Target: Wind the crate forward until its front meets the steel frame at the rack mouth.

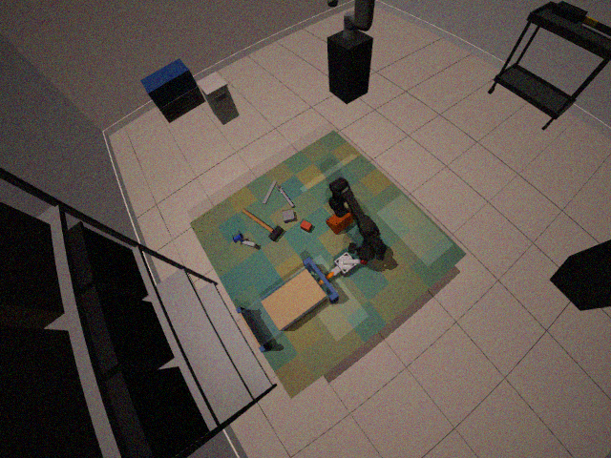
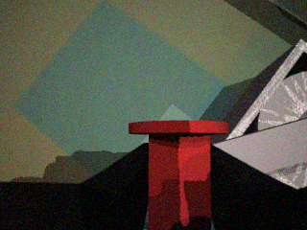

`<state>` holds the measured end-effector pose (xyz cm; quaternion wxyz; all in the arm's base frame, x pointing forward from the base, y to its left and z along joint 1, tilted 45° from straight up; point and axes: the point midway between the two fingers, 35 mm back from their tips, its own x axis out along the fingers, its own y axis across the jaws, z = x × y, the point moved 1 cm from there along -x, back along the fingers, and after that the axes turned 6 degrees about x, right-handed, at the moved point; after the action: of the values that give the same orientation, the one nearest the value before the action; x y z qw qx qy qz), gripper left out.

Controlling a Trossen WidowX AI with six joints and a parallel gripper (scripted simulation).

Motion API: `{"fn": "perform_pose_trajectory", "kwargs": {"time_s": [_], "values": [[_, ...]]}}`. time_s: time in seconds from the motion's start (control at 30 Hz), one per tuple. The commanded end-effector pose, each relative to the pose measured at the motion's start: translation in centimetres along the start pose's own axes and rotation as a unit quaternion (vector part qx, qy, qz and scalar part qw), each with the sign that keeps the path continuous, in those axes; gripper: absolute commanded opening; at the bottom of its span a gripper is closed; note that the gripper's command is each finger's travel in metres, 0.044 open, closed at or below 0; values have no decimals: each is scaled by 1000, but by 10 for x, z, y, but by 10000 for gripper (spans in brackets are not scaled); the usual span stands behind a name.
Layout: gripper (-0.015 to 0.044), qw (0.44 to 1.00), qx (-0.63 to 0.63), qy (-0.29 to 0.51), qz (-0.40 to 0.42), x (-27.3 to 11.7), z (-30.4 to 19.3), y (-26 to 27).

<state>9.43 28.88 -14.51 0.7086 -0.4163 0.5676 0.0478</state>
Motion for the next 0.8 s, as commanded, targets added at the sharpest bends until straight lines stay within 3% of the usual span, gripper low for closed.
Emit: {"fn": "perform_pose_trajectory", "kwargs": {"time_s": [0.0, 0.77], "values": [[0, 1000, -8, 12, -6, -1, -13, -4], [0, 1000, -8, 12, -6, -10, -30, -18]]}}
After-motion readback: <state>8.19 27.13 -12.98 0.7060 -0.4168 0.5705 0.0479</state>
